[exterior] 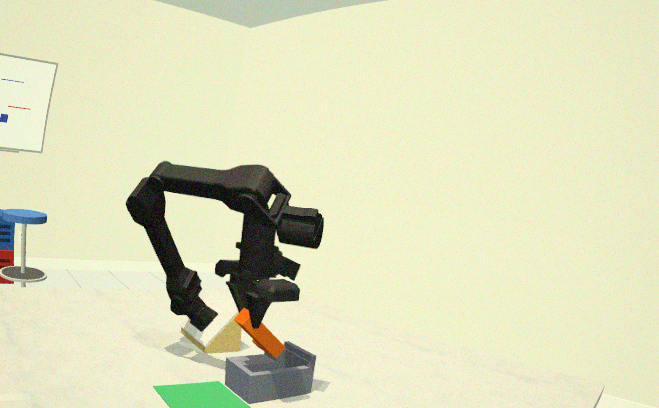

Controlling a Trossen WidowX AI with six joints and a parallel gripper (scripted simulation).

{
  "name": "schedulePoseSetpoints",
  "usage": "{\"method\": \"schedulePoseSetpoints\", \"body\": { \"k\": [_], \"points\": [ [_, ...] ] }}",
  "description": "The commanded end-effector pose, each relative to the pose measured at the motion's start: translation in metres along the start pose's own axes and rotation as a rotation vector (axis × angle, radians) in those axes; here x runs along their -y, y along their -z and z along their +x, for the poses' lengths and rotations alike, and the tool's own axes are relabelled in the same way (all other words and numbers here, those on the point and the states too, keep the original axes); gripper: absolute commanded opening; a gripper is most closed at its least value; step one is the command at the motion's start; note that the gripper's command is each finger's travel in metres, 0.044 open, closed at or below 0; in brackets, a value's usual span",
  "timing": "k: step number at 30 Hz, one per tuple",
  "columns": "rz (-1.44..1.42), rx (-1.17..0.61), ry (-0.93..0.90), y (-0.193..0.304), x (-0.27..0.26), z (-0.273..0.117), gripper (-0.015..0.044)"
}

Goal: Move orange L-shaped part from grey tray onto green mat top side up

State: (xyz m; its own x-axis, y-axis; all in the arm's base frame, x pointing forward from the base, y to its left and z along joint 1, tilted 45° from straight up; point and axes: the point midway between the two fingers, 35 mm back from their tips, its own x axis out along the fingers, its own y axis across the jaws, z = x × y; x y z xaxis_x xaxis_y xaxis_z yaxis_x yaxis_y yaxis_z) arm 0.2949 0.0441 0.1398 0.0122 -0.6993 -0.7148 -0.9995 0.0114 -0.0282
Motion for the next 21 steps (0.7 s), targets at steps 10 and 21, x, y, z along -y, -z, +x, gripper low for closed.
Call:
{"method": "schedulePoseSetpoints", "body": {
  "k": [10, 21],
  "points": [
    [-0.005, 0.009, 0.038, 0.072, -0.008, 0.001, 0.0],
    [-0.005, 0.014, 0.063, 0.117, -0.014, 0.0, 0.0]
  ]
}}
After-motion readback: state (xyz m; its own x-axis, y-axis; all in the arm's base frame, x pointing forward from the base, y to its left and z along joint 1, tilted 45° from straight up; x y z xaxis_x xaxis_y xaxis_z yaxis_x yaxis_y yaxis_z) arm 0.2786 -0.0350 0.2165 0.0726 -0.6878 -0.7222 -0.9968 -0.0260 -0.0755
